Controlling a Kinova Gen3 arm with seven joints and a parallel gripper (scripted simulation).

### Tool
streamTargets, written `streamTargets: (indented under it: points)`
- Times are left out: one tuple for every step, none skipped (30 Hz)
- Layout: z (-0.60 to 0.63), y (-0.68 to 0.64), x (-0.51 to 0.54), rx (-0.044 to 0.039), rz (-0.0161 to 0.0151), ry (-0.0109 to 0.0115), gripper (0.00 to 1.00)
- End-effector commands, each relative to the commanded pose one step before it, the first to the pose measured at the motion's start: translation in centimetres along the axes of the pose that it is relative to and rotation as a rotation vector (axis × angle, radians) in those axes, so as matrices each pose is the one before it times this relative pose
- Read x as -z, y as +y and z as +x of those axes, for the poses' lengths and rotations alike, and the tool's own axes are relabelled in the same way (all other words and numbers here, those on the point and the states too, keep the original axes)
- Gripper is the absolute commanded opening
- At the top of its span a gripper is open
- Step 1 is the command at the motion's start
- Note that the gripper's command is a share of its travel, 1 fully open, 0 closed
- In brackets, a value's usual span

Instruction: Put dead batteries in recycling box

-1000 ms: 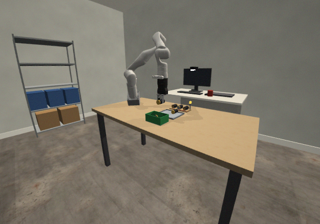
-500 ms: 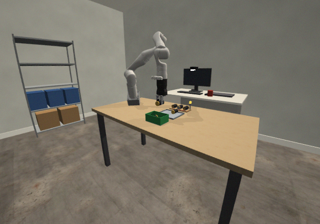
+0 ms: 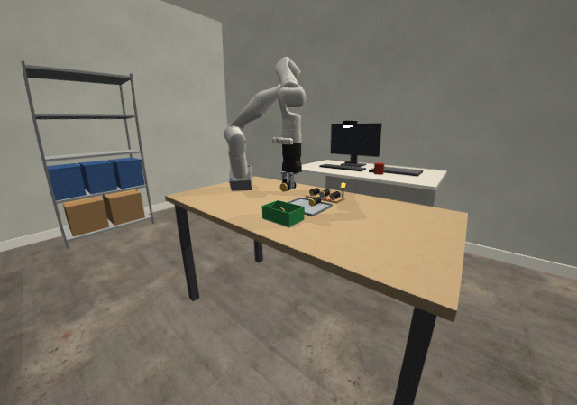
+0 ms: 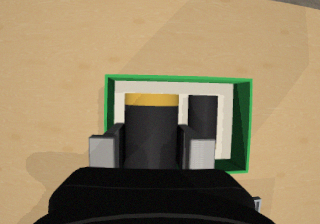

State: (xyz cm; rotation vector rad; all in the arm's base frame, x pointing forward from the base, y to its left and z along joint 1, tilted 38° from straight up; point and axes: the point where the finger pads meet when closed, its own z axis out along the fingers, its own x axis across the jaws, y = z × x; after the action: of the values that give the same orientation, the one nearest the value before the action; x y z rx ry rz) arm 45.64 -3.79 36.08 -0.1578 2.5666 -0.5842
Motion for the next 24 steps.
streamTargets:
  points:
    - [-0.037,-0.002,0.028,0.00021,-0.00004,-0.00116,0.57]
    - [-0.001,0.0,-0.089,0.00001,0.0,0.0,0.57]
    - [0.0,0.0,-0.211,0.0,0.0,0.0,0.57]
    - [0.0,0.0,-0.355,0.0,0.0,0.0,0.57]
    - [0.0,0.0,-0.497,0.0,0.0,0.0,0.57]
    - [0.0,0.0,-0.622,-0.00001,0.0,0.0,0.57]
    - [0.0,0.0,-0.716,0.00001,0.0,0.0,0.57]
    - [0.001,0.0,-0.769,-0.00001,0.00001,0.00001,0.57]
    - [-0.001,0.0,-0.771,0.00001,-0.00001,-0.00001,0.57]
    - [0.0,0.0,-0.716,0.0,0.0,0.0,0.57]
    - [0.0,0.0,-0.62,0.00001,0.0,0.0,0.57]
    - [0.0,0.0,-0.495,0.0,0.0,0.0,0.57]
    - [0.0,0.0,0.0,0.0,0.0,0.0,0.57]
    - [0.0,0.0,0.0,0.0,0.0,0.0,0.57]
    - [0.0,0.0,-0.352,0.0,0.0,0.0,0.57]
    - [0.0,0.0,-0.21,0.0,0.0,0.0,0.57]
    - [0.001,0.0,-0.089,-0.00001,0.0,0.0,0.57]
    - [0.0,0.0,-0.014,0.0,0.0,0.0,0.57]
    - [0.0,0.0,0.0,0.0,0.0,0.0,0.57]
    - [0.0,0.0,0.0,0.0,0.0,0.0,0.57]
    - [0.0,0.0,0.0,0.0,0.0,0.0,0.57]
    - [0.0,0.0,0.0,0.0,0.0,0.0,0.57]
    - [0.0,0.0,0.0,0.0,0.0,0.0,0.57]
    - [0.0,0.0,0.0,0.0,0.0,0.0,0.57]
